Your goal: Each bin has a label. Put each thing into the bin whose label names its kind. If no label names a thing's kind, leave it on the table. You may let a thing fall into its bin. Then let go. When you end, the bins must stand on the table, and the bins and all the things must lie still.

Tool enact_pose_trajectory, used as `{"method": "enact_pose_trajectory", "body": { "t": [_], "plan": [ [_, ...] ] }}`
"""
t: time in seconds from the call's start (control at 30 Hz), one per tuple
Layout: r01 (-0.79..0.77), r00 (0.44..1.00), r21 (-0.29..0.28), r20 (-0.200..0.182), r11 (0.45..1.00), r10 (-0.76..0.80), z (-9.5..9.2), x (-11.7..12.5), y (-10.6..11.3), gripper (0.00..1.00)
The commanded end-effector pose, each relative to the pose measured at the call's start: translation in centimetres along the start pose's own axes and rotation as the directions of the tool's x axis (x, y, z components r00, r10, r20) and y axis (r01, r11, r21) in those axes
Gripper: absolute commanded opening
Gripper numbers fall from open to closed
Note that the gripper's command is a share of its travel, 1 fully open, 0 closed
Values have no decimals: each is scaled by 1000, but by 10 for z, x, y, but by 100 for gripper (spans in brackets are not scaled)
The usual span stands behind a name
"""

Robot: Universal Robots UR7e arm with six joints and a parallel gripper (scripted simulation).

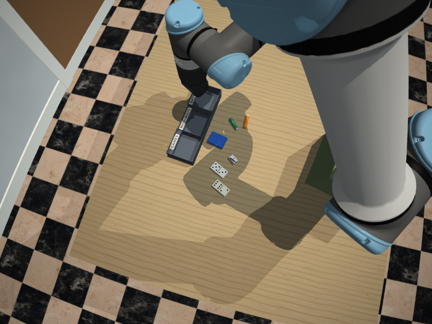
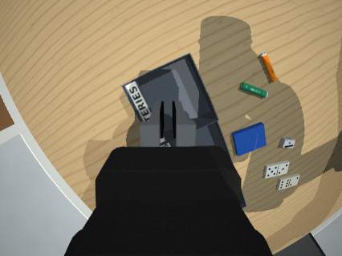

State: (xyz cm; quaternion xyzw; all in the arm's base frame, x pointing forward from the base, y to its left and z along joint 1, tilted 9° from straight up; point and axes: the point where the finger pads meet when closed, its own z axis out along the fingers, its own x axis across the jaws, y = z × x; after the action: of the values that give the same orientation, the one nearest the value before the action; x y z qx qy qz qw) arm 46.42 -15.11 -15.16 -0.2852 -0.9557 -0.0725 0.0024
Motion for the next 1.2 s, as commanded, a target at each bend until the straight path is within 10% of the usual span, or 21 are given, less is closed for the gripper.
{"method": "enact_pose_trajectory", "body": {
  "t": [0.0, 0.4, 1.17],
  "plan": [
    [156, 988, -3, 3, 988, -156, 0, -2, 0, 31],
    [419, 908, 1, 3, 908, -419, 0, -2, 0, 31],
    [885, 465, 10, -3, 465, -885, 0, -2, 0, 31]
  ]
}}
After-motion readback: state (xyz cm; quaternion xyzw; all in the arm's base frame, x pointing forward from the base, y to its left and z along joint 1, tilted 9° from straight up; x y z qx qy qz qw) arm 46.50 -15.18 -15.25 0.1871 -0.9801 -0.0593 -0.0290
